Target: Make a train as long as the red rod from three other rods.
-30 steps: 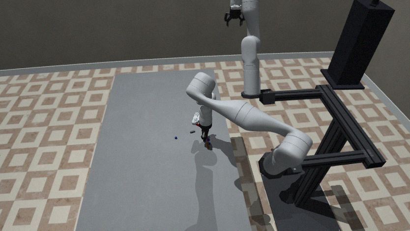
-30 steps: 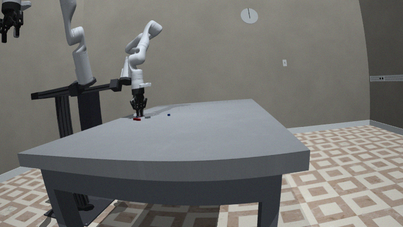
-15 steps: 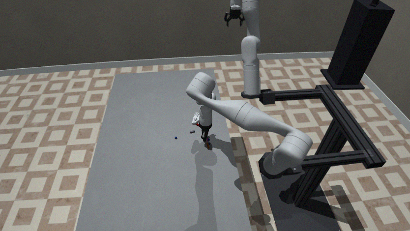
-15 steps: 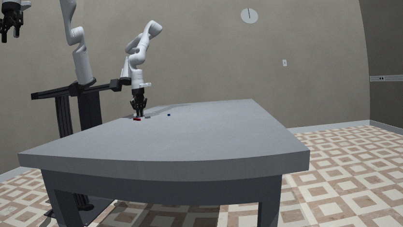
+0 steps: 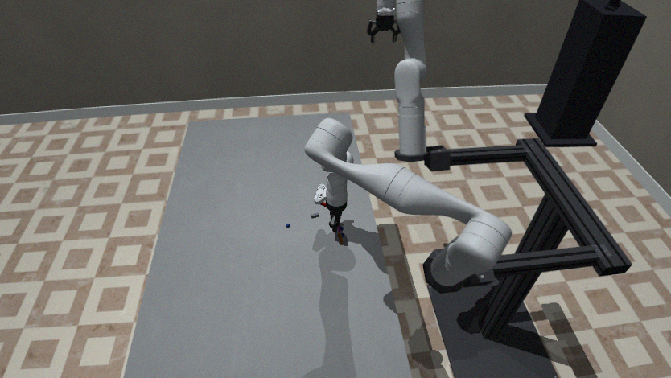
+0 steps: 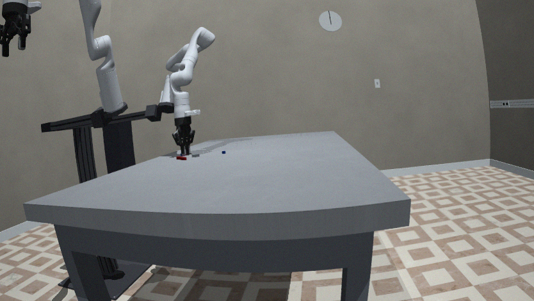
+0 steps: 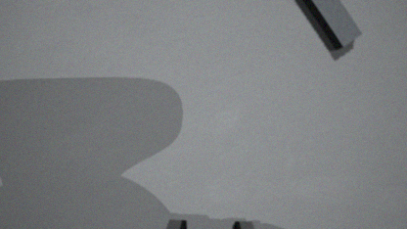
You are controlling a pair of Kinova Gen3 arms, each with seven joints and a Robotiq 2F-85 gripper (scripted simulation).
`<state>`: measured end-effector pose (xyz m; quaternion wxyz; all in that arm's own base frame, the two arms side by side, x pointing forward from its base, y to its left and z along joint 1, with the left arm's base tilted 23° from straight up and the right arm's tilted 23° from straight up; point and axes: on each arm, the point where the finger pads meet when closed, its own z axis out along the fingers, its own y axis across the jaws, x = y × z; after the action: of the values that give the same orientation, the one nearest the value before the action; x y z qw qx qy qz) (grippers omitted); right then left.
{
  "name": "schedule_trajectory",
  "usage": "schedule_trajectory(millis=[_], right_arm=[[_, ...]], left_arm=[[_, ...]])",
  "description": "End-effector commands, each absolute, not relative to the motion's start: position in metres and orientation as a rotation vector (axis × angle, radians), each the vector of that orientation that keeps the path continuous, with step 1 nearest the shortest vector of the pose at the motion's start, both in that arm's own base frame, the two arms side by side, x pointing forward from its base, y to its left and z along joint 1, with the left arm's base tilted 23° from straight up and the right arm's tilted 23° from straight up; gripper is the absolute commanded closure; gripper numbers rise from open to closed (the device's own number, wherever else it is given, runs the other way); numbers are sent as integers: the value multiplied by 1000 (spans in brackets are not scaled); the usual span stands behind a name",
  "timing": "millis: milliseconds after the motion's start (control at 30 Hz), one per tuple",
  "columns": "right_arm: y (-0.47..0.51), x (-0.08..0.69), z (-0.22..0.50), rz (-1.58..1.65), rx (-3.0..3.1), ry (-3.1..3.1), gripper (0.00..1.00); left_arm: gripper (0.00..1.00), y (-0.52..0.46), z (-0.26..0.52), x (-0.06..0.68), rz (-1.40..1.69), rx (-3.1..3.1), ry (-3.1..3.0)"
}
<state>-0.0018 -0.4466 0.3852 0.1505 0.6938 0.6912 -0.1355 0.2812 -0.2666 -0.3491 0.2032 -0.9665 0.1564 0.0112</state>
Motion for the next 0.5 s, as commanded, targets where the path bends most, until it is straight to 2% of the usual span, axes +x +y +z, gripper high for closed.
schedule_trajectory(millis=[0, 467], right_arm=[[-447, -2, 386, -390, 1992, 1984, 2], [-447, -2, 386, -390, 1992, 1984, 2]], left_arm=[[729, -268, -349, 282, 30, -2698, 437], [729, -287, -304, 280, 30, -2698, 437]])
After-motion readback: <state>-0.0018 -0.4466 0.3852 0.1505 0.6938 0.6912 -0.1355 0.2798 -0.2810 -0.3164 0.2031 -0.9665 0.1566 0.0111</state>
